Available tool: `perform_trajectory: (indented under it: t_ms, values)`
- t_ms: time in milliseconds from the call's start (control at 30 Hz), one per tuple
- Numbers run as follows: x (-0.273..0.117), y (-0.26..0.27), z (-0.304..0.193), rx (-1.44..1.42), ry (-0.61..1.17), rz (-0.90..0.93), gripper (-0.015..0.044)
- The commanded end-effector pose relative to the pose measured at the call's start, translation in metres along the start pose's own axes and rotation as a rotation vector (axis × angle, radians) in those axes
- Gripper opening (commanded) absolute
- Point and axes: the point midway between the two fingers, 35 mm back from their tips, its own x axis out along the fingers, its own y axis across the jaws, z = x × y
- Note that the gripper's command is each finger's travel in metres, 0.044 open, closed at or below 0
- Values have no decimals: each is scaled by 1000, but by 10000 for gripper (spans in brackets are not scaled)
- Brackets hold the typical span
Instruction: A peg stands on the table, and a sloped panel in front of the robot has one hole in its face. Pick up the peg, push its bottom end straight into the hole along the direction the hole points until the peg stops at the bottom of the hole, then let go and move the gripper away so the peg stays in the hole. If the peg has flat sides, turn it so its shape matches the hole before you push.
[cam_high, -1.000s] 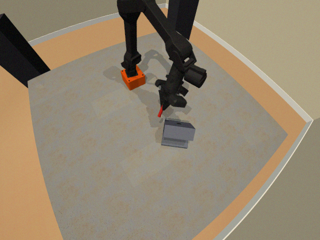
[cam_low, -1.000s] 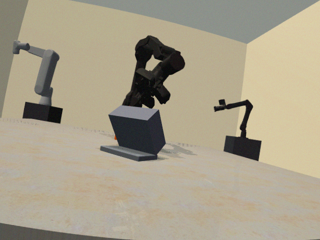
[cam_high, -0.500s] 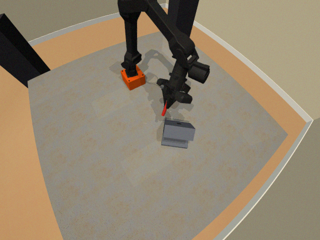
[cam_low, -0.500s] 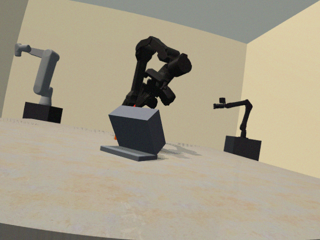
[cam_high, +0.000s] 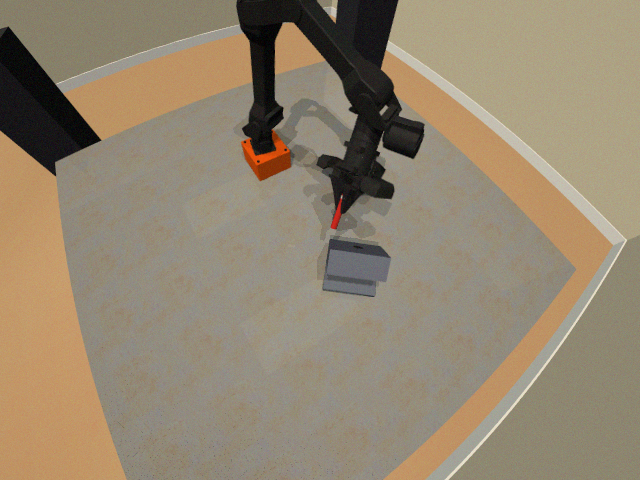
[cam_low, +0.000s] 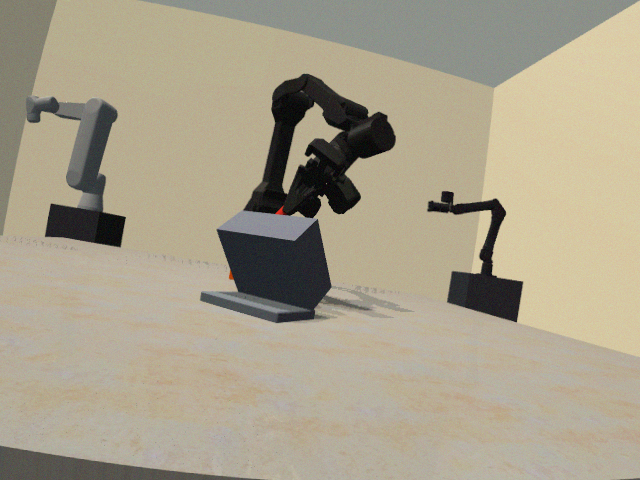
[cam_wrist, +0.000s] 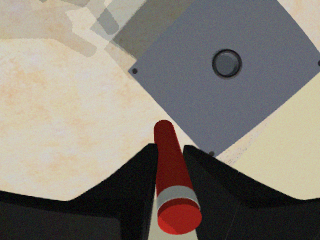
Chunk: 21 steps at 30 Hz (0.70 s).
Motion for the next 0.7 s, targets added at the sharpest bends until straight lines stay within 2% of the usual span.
perform_trajectory:
  t_ms: [0, 667]
  values:
    - [-2, 1, 3, -30, 10, -16, 0]
    - [-20, -1, 21, -148, 32, -109, 0]
